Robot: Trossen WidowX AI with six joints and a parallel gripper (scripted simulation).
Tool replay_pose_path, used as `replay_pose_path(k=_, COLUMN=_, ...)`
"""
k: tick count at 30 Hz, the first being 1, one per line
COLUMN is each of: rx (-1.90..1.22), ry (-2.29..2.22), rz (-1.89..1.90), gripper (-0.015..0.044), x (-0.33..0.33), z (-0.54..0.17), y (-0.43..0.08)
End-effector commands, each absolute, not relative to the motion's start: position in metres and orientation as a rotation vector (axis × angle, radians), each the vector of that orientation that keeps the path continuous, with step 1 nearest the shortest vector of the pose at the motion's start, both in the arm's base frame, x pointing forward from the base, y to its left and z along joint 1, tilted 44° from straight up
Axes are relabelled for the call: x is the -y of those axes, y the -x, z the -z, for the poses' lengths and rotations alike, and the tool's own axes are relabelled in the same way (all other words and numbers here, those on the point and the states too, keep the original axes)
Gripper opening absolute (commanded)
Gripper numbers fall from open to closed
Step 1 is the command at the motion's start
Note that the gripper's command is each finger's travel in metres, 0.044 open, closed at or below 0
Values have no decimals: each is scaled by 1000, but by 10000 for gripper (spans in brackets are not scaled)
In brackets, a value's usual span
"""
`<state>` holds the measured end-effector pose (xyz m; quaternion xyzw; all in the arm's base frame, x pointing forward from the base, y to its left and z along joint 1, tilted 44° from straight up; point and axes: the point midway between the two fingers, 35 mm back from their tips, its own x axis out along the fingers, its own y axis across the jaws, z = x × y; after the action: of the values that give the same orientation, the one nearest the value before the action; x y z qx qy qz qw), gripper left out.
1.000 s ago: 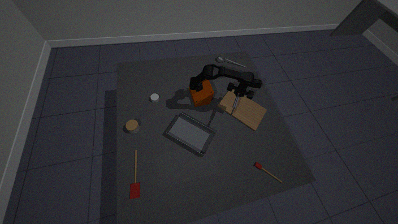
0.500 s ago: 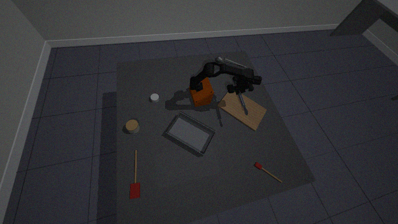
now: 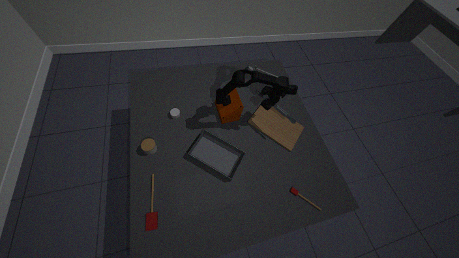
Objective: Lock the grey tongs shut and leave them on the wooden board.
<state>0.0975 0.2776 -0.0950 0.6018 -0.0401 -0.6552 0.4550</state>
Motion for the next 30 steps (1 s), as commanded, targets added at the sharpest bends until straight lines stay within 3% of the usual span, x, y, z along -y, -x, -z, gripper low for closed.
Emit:
replay_pose_path(k=1, rx=-13, ry=-1359, rz=1592, gripper=-150, x=-275, z=101, y=-90)
replay_pose_path(k=10, rx=-228, ry=-1131, rz=1523, gripper=-150, x=-274, z=105, y=-78)
replay_pose_path(k=30, rx=-339, ry=-1239, rz=1434, gripper=-150, x=-273, z=116, y=-76)
